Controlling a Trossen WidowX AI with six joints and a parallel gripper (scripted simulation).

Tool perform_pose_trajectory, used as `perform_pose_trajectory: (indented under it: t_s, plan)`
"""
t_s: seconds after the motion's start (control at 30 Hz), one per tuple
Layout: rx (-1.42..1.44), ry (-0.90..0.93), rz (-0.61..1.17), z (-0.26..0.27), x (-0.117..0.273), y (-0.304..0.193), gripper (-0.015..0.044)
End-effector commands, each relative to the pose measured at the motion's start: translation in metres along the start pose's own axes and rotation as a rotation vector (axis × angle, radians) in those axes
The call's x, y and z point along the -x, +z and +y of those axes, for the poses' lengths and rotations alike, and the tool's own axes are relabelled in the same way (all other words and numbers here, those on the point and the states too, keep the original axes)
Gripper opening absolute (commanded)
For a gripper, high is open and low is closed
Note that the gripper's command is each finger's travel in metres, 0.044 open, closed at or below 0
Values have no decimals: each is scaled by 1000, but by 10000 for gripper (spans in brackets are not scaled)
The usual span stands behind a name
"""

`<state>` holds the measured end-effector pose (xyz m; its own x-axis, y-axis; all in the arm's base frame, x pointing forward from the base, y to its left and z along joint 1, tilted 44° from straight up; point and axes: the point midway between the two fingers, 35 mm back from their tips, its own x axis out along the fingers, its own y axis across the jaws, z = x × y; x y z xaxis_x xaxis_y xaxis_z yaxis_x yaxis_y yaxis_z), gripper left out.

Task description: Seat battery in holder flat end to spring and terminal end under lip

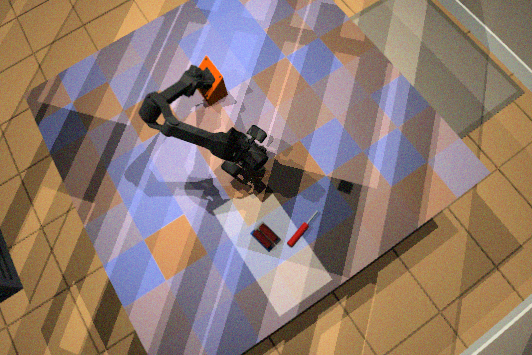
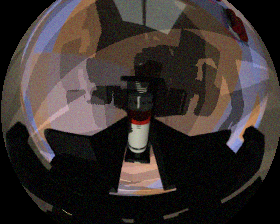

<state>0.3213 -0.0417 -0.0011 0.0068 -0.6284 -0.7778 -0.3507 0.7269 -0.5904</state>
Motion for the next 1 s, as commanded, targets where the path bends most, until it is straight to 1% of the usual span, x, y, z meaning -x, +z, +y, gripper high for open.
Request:
perform_pose_trajectory:
  t_s: [0.0, 0.7, 0.83, 0.97]
  plan:
    - [-2, 1, -4, -1, 0, -2, 81]
    - [-2, -1, -20, -1, -1, -11, 81]
    - [-2, -1, -20, -1, -1, -11, 182]
    - [-2, -1, -20, -1, 2, -11, 182]
